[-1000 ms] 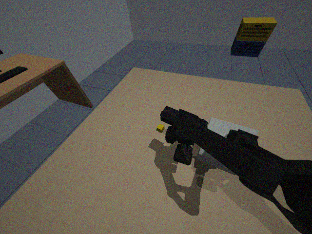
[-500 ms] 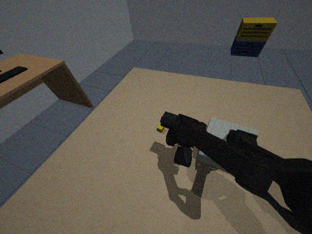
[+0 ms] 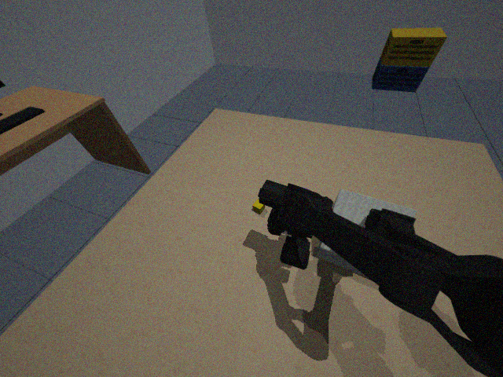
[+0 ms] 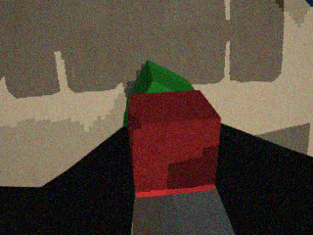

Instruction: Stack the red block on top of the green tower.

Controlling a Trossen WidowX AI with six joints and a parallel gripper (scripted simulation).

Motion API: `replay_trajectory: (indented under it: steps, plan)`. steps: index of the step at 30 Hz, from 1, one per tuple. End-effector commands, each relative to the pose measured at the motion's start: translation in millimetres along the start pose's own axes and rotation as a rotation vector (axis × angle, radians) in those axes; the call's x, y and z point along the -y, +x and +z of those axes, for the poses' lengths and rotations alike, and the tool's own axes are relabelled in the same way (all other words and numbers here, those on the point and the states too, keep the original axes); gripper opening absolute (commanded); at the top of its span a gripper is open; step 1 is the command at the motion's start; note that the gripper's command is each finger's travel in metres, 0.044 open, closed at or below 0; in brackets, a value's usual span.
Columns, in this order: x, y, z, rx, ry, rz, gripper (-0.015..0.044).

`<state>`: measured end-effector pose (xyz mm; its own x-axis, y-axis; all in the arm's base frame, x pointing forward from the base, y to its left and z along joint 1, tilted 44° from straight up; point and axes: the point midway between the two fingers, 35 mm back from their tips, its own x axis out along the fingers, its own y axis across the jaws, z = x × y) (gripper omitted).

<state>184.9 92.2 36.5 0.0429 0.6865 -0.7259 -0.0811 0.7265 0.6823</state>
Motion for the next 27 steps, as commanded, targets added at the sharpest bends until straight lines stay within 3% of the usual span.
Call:
replay_trajectory:
  steps: [1, 4, 21, 27]
  plan:
    - [-0.7, 0.2, 0.1, 0.001, 0.005, 0.006, 0.0]
    - [-0.6, -0.3, 0.1, 0.001, 0.005, 0.005, 0.0]
    - [0.0, 0.0, 0.0, 0.0, 0.0, 0.0, 0.044]
    - [0.0, 0.0, 0.0, 0.0, 0.0, 0.0, 0.044]
